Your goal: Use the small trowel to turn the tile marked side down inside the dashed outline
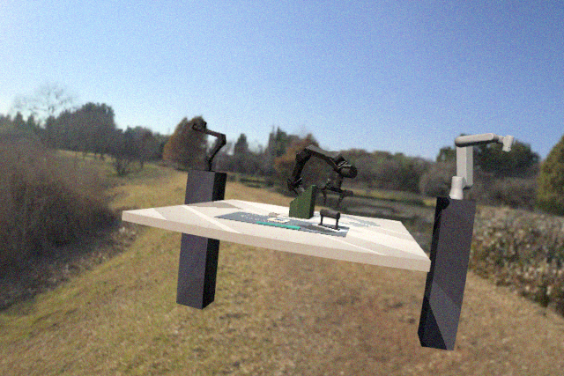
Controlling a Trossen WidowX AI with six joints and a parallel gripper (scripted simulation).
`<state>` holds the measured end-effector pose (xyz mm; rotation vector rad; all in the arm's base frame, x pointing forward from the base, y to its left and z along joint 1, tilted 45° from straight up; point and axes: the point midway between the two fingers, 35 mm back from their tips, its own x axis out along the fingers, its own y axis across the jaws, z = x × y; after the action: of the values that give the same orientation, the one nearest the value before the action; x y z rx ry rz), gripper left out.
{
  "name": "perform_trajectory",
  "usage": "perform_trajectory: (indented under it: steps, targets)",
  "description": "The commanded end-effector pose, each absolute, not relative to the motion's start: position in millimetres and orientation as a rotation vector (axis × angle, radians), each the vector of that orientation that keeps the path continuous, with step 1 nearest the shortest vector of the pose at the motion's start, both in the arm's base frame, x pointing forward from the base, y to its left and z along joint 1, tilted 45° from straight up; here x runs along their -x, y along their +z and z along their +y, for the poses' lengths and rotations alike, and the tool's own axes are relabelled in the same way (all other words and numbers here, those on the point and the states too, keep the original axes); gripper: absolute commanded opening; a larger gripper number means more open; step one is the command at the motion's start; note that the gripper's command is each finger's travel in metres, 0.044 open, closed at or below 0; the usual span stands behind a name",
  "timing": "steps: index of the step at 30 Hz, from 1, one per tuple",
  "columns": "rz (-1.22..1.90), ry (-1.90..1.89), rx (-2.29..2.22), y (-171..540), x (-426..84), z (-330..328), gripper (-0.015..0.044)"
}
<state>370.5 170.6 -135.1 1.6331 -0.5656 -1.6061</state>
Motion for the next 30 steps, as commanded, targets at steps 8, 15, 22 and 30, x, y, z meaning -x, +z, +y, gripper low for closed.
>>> perform_trajectory:
  steps: [8, 15, 22, 30]
  targets:
    - [-0.935, -1.439, -1.881, -145.1, -361.8, 162.5, 0.0300]
    - [-1.143, -1.295, -2.051, -148.5, -358.2, 159.9, 0.0300]
    - [-1.332, -1.124, -2.225, -151.7, -354.6, 157.6, 0.0300]
    - [-1.518, -0.896, -2.428, -155.1, -350.2, 155.6, 0.0300]
